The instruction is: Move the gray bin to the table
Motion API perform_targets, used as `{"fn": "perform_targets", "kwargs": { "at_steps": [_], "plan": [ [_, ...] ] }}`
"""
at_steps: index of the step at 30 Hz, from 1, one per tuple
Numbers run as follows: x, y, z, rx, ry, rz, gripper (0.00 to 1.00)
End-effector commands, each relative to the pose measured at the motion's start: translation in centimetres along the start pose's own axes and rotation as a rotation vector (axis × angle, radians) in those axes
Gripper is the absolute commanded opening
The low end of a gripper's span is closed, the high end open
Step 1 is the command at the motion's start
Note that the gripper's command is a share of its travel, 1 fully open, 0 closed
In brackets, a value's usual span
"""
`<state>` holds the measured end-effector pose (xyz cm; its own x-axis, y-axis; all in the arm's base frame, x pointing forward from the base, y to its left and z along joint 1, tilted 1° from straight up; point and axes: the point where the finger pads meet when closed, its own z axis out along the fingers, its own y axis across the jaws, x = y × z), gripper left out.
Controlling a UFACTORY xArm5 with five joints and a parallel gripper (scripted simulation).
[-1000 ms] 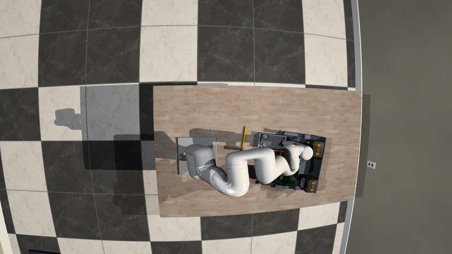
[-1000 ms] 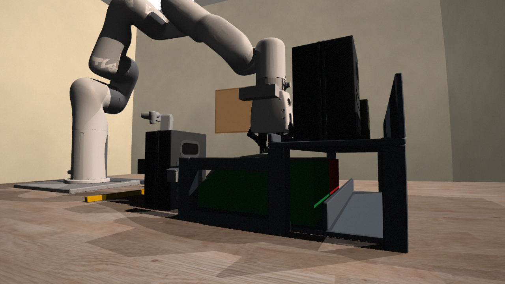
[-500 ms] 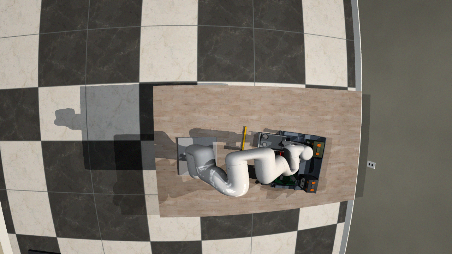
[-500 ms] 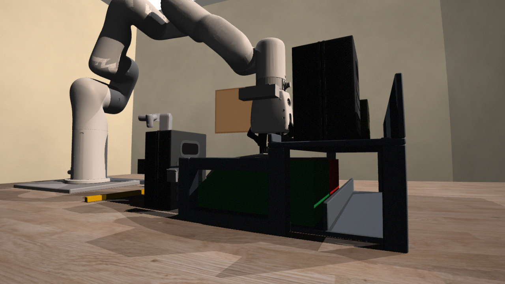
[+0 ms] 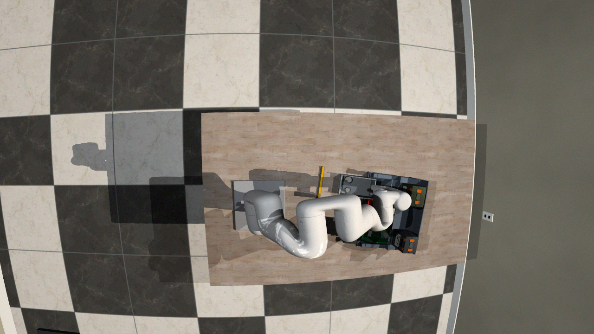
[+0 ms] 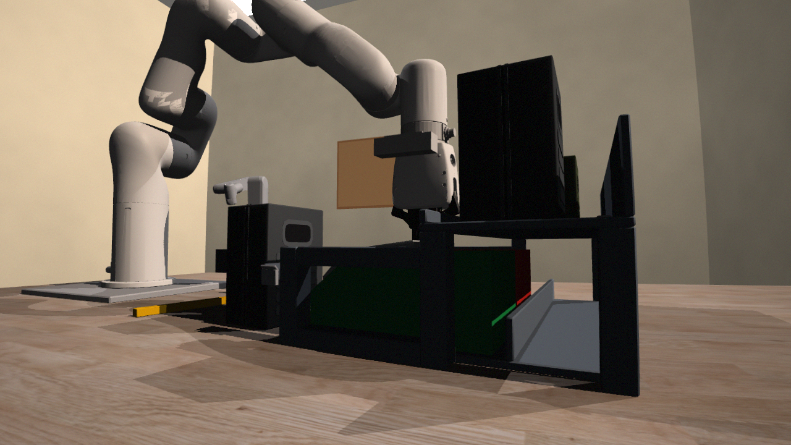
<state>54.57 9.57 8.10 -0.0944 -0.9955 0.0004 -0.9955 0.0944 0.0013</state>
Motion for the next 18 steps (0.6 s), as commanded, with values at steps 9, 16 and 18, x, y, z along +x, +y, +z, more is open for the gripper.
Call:
{"fn": "perform_targets", "kwargs": {
  "at_steps": [9,16,18],
  "plan": [
    [-0.03,-0.11,-0.16,0.004,-0.001,0.0,0.12],
    [-0.03,-0.11,-0.16,0.004,-0.001,0.0,0.11],
    [-0.03,-0.11,-0.16,0.004,-0.001,0.0,0.11]
  ]
}}
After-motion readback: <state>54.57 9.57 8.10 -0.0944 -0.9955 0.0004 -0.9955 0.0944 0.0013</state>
